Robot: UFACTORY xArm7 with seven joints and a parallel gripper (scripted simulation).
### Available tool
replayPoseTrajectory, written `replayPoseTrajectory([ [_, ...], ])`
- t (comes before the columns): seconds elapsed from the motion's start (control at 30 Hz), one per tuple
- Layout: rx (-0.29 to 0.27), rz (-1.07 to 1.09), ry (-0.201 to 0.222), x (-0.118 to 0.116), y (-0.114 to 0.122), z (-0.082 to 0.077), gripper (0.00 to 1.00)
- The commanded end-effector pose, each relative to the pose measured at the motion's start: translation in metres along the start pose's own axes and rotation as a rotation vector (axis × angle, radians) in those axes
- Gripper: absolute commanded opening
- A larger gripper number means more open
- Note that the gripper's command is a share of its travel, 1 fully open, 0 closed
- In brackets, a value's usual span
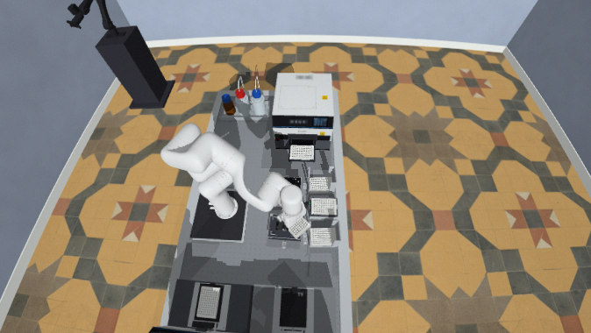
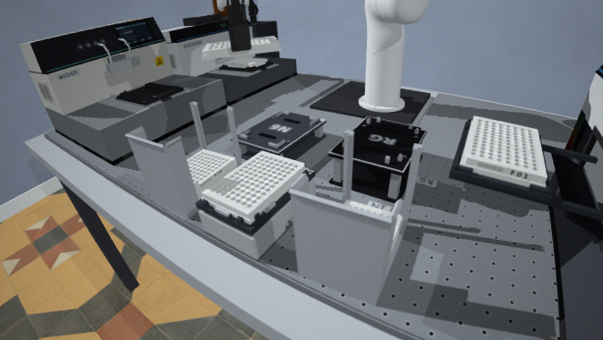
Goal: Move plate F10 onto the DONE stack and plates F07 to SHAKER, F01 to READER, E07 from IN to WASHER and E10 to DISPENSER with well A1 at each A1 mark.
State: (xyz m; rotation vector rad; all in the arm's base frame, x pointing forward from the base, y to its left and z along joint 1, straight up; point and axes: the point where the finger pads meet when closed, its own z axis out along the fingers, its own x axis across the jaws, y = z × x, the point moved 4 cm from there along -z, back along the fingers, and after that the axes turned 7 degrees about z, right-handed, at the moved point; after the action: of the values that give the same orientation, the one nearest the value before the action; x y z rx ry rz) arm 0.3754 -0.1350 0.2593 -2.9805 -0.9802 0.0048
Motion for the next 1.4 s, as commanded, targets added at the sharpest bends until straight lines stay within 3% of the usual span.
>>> replayPoseTrajectory([
  [0.0, -0.003, 0.048, 0.002, -0.008, 0.012, -0.001, 0.00],
  [1.37, -0.004, 0.332, 0.002, -0.078, 0.112, -0.002, 0.00],
])
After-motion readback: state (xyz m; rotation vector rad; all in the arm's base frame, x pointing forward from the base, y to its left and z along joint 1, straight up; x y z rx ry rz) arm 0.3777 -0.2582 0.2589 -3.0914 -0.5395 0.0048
